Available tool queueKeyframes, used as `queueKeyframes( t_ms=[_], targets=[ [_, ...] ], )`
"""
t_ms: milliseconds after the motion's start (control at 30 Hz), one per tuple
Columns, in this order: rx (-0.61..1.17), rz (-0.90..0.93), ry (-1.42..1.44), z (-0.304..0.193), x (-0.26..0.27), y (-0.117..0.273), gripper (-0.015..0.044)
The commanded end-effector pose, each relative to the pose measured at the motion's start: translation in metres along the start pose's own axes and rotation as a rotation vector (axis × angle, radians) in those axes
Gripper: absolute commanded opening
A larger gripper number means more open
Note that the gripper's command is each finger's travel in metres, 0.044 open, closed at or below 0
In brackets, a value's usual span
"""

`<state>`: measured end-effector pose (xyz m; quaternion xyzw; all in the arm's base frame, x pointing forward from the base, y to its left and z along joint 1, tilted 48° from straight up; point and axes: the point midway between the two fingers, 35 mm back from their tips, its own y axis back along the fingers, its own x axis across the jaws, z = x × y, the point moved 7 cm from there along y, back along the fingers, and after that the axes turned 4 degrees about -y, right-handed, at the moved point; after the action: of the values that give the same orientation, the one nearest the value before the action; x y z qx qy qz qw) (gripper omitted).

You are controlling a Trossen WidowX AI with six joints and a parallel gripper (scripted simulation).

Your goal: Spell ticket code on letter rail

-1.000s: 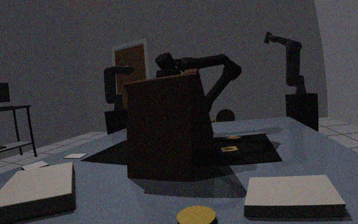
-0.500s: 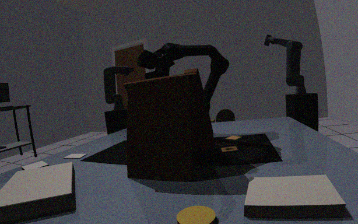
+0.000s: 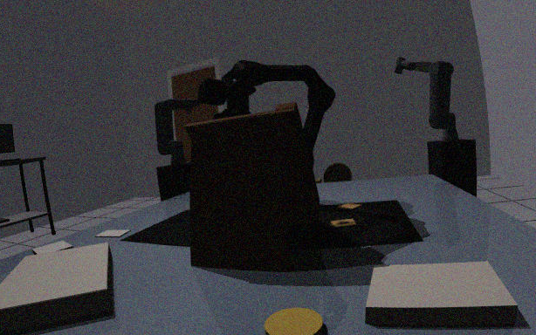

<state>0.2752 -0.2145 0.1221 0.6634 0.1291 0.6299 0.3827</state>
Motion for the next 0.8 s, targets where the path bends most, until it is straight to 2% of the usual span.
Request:
queueKeyframes(
  t_ms=[0,767],
  targets=[
    [0.006,-0.001,0.004,0.001,-0.0004,-0.0021,0.0],
    [0.005,0.0,0.004,0.0086,0.0007,-0.0106,0.0]
  ],
)
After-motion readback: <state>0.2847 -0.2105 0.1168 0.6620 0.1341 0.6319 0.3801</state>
